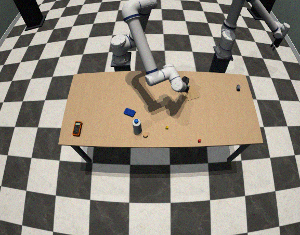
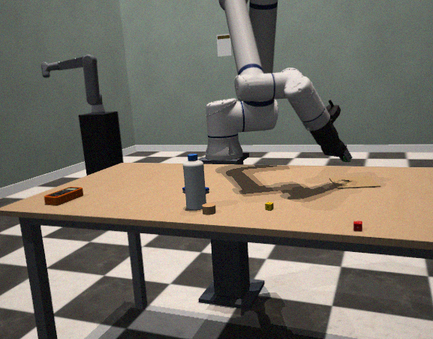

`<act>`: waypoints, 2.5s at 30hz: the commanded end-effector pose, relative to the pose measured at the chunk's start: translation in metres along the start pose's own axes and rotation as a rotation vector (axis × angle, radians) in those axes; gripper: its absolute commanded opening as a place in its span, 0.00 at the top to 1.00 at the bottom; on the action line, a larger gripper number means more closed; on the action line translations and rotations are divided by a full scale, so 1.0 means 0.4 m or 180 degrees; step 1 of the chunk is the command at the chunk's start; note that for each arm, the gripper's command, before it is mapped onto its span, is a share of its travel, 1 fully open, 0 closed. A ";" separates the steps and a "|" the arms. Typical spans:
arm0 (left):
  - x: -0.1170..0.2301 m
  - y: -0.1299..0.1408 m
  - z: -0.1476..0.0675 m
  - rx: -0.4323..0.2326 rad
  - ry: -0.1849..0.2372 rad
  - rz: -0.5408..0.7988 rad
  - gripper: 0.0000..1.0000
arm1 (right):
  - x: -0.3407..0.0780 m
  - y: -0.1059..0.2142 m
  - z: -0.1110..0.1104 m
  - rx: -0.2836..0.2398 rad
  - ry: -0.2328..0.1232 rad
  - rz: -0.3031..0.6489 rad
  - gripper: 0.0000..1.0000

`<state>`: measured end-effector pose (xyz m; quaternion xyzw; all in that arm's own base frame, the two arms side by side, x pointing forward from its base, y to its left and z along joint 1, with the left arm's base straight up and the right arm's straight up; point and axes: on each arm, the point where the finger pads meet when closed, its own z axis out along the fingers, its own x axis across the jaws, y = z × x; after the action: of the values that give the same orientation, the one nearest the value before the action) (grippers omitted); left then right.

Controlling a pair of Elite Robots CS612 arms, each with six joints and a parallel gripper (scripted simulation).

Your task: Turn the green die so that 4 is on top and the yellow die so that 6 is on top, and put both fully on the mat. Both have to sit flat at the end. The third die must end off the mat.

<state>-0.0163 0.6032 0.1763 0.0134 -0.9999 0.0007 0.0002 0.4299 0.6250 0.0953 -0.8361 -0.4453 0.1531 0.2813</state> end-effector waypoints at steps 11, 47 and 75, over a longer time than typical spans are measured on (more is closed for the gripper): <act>0.000 0.001 -0.002 -0.0004 -0.0001 0.0000 0.00 | 0.005 0.005 -0.007 0.0424 0.0021 -0.0002 0.60; 0.000 0.001 -0.002 -0.0004 -0.0001 0.0000 0.00 | 0.005 0.039 0.037 0.0424 0.0021 -0.0002 0.60; 0.000 0.001 -0.002 -0.0004 -0.0001 0.0000 0.00 | 0.005 0.096 0.112 0.0424 0.0021 -0.0002 0.60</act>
<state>-0.0163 0.6032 0.1763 0.0134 -0.9999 0.0007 0.0002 0.4329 0.6242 0.0385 -0.8159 -0.4330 0.1805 0.3379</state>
